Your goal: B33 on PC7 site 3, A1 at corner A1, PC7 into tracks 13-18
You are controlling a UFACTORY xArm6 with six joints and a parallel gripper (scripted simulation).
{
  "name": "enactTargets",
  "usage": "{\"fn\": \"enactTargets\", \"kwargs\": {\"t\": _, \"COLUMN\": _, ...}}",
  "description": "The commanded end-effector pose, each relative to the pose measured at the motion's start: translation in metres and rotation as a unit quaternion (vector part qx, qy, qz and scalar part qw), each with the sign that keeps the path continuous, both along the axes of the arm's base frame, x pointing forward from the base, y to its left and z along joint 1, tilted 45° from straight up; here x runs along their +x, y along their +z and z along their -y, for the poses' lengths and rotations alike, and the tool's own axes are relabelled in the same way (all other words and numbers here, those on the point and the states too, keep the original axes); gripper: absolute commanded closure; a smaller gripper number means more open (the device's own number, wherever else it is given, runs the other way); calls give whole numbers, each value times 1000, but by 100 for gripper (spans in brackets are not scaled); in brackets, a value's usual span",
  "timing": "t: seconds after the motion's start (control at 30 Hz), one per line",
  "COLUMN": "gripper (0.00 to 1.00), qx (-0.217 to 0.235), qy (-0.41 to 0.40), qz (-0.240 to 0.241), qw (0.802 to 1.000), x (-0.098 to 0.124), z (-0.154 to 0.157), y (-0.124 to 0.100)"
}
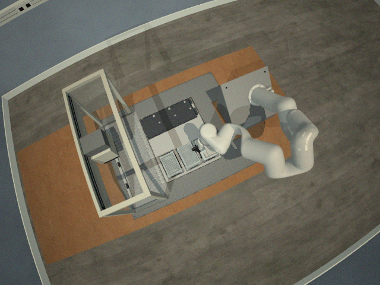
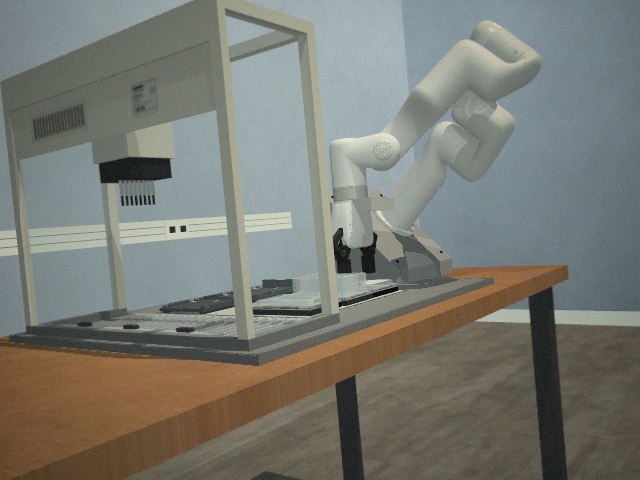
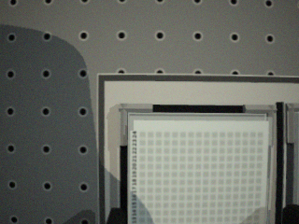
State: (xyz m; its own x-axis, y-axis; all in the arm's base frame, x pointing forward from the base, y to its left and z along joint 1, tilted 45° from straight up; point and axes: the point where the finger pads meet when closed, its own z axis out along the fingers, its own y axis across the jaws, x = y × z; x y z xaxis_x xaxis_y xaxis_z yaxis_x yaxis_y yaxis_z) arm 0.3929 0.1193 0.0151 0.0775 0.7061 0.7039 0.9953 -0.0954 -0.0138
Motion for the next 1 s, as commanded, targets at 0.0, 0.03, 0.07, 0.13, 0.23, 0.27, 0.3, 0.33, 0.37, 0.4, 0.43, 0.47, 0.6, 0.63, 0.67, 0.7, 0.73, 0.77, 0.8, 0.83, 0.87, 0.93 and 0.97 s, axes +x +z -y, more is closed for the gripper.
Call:
{"fn": "enactTargets", "kwargs": {"t": 0.0, "gripper": 0, "qx": 0, "qy": -1, "qz": 1, "qw": 1000, "x": 1, "z": 1, "y": 1}}
{"fn": "enactTargets", "kwargs": {"t": 0.03, "gripper": 0, "qx": 0, "qy": -1, "qz": 1, "qw": 1000, "x": 1, "z": 1, "y": 1}}
{"fn": "enactTargets", "kwargs": {"t": 0.07, "gripper": 0, "qx": 0, "qy": -1, "qz": 1, "qw": 1000, "x": 1, "z": 1, "y": 1}}
{"fn": "enactTargets", "kwargs": {"t": 0.13, "gripper": 0, "qx": 0, "qy": -1, "qz": 1, "qw": 1000, "x": 1, "z": 1, "y": 1}}
{"fn": "enactTargets", "kwargs": {"t": 0.23, "gripper": 0, "qx": 0, "qy": -1, "qz": 1, "qw": 1000, "x": 1, "z": 0, "y": 0}}
{"fn": "enactTargets", "kwargs": {"t": 0.27, "gripper": 0, "qx": 0, "qy": -1, "qz": 1, "qw": 1000, "x": 1, "z": 0, "y": 0}}
{"fn": "enactTargets", "kwargs": {"t": 0.3, "gripper": 0, "qx": 0, "qy": -1, "qz": 1, "qw": 1000, "x": 1, "z": 0, "y": 0}}
{"fn": "enactTargets", "kwargs": {"t": 0.33, "gripper": 0, "qx": 0, "qy": -1, "qz": 1, "qw": 1000, "x": 1, "z": -1, "y": -1}}
{"fn": "enactTargets", "kwargs": {"t": 0.37, "gripper": 0, "qx": 0, "qy": -1, "qz": 1, "qw": 1000, "x": 1, "z": -1, "y": -1}}
{"fn": "enactTargets", "kwargs": {"t": 0.4, "gripper": 0, "qx": 0, "qy": -1, "qz": 1, "qw": 1000, "x": 1, "z": -2, "y": -2}}
{"fn": "enactTargets", "kwargs": {"t": 0.43, "gripper": 0, "qx": 0, "qy": -1, "qz": 1, "qw": 1000, "x": 1, "z": -2, "y": -2}}
{"fn": "enactTargets", "kwargs": {"t": 0.47, "gripper": 0, "qx": 0, "qy": -1, "qz": 1, "qw": 1000, "x": 1, "z": -3, "y": -3}}
{"fn": "enactTargets", "kwargs": {"t": 0.6, "gripper": 0, "qx": 0, "qy": -1, "qz": 1, "qw": 1000, "x": 2, "z": -5, "y": -5}}
{"fn": "enactTargets", "kwargs": {"t": 0.63, "gripper": 0, "qx": 0, "qy": -1, "qz": 1, "qw": 1000, "x": 2, "z": -5, "y": -5}}
{"fn": "enactTargets", "kwargs": {"t": 0.67, "gripper": 0, "qx": 0, "qy": -1, "qz": 1, "qw": 1000, "x": 2, "z": -6, "y": -6}}
{"fn": "enactTargets", "kwargs": {"t": 0.7, "gripper": 0, "qx": 0, "qy": -1, "qz": 1, "qw": 1000, "x": 2, "z": -6, "y": -6}}
{"fn": "enactTargets", "kwargs": {"t": 0.73, "gripper": 0, "qx": 0, "qy": -1, "qz": 1, "qw": 1000, "x": 2, "z": -6, "y": -6}}
{"fn": "enactTargets", "kwargs": {"t": 0.77, "gripper": 0, "qx": 0, "qy": -1, "qz": 1, "qw": 1000, "x": 2, "z": -7, "y": -7}}
{"fn": "enactTargets", "kwargs": {"t": 0.8, "gripper": 0, "qx": 0, "qy": -1, "qz": 1, "qw": 1000, "x": 2, "z": -7, "y": -7}}
{"fn": "enactTargets", "kwargs": {"t": 0.83, "gripper": 0, "qx": 0, "qy": -1, "qz": 1, "qw": 1000, "x": 2, "z": -7, "y": -7}}
{"fn": "enactTargets", "kwargs": {"t": 0.87, "gripper": 0, "qx": 0, "qy": -1, "qz": 1, "qw": 1000, "x": 2, "z": -7, "y": -7}}
{"fn": "enactTargets", "kwargs": {"t": 0.93, "gripper": 0, "qx": 0, "qy": -1, "qz": 1, "qw": 1000, "x": 2, "z": -8, "y": -8}}
{"fn": "enactTargets", "kwargs": {"t": 0.97, "gripper": 0, "qx": 0, "qy": -1, "qz": 1, "qw": 1000, "x": 2, "z": -9, "y": -9}}
